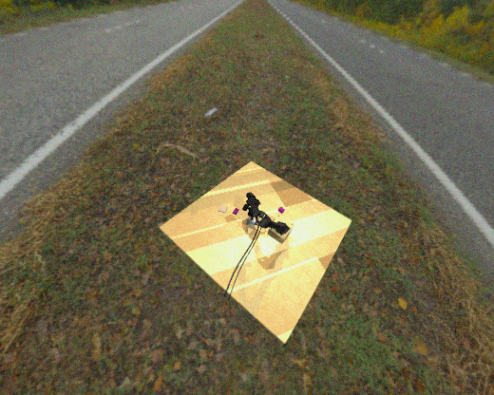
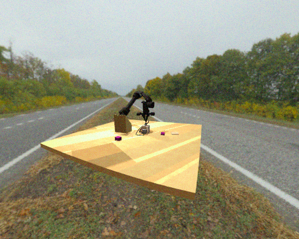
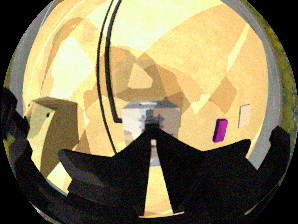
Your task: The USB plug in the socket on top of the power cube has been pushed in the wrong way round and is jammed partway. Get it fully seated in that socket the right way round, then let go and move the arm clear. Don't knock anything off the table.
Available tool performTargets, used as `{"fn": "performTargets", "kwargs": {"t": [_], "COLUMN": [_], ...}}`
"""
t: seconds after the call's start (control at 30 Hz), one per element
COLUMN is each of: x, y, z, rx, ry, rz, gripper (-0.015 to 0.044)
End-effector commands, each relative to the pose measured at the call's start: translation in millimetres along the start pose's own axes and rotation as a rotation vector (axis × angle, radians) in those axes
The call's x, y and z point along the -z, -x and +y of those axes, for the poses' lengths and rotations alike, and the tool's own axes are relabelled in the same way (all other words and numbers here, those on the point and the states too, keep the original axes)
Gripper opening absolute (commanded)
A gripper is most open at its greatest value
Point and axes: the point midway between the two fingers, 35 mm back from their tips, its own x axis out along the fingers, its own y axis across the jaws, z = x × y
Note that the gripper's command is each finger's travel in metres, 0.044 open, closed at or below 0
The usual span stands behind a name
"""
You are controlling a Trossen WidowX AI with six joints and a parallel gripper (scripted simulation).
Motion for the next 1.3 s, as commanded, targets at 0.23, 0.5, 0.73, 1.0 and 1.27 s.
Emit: {"fn": "performTargets", "kwargs": {"t": [0.23, 0.5, 0.73, 1.0, 1.27], "x": [-0.7, -0.7, -0.7, -0.6, -0.6], "y": [-2.2, -3.2, -4.0, -5.0, -6.0], "z": [-0.2, -0.2, -0.2, -0.2, -0.2], "rx": [0.001, 0.001, 0.001, 0.001, 0.001], "ry": [-0.004, -0.004, -0.004, -0.004, -0.004], "rz": [-0.006, -0.006, -0.006, -0.006, -0.006], "gripper": [0.0000, 0.0000, 0.0000, 0.0000, 0.0000]}}
